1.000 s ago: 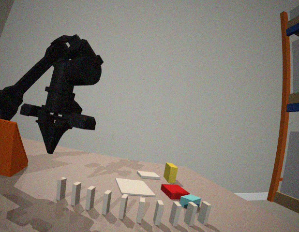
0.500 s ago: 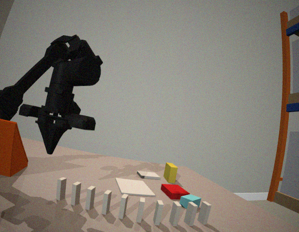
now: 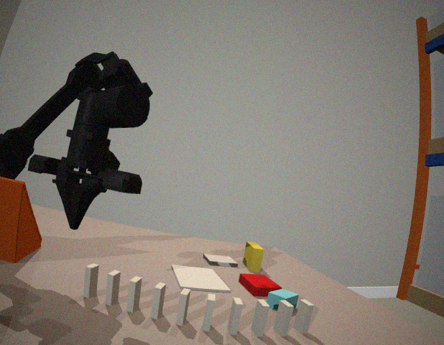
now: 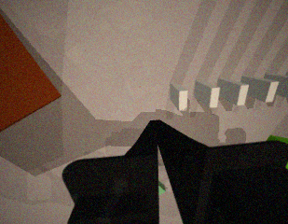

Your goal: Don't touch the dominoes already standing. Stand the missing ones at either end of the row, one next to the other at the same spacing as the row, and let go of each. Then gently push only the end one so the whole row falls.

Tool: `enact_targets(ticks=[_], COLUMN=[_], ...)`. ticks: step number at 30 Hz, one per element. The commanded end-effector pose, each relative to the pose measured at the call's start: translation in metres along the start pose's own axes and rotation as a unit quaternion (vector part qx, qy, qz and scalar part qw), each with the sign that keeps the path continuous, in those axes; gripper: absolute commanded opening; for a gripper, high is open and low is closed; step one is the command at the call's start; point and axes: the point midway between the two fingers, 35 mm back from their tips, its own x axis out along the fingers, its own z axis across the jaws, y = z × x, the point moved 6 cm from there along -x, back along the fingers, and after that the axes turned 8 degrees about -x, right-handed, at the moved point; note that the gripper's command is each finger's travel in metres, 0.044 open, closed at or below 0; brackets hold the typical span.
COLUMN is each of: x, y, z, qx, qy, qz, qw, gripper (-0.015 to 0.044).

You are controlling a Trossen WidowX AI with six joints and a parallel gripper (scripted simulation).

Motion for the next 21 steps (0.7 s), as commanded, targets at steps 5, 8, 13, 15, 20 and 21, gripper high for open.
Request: enact_targets(ticks=[5, 8, 13, 15, 20, 21], x=[0.0, 0.0, 0.0, 0.011, 0.078, 0.081], y=[0.0, 0.0, 0.0, 0.0, -0.002, -0.002], z=[0.0, 0.0, 0.0, -0.002, -0.002, -0.001], qx=[-0.004, -0.004, -0.004, -0.004, -0.004, -0.004], qy=[0.002, 0.002, 0.002, 0.002, 0.002, 0.002], qz=[-0.001, -0.001, -0.001, -0.001, -0.003, -0.003], qw=[1.0, 1.0, 1.0, 1.0, 1.0, 1.0], gripper=[0.0, 0.0, 0.0, 0.0, 0.0, 0.0])
